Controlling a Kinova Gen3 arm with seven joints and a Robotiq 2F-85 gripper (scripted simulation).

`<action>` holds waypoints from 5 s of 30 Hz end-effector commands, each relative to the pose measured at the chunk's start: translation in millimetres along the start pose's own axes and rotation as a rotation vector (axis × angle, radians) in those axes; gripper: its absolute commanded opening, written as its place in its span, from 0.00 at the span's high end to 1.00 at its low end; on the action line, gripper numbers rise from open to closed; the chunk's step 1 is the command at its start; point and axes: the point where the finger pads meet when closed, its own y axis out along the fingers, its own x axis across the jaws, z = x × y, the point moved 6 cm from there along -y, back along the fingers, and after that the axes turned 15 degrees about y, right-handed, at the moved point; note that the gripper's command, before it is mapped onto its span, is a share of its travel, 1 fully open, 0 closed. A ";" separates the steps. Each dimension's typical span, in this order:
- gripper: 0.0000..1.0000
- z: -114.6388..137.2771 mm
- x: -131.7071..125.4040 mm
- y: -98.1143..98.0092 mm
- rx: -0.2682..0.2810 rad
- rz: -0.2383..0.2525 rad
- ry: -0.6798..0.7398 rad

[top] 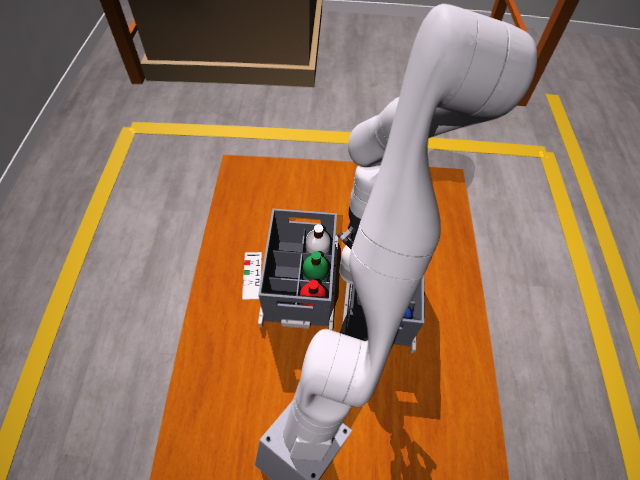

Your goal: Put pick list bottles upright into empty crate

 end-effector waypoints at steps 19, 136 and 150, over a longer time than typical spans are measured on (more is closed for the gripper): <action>0.90 -12.7 36.1 -0.5 -0.001 0.002 0.000; 0.90 -60.2 183.1 -0.3 -0.001 0.001 0.000; 0.90 -59.8 182.4 -0.3 -0.001 0.001 0.000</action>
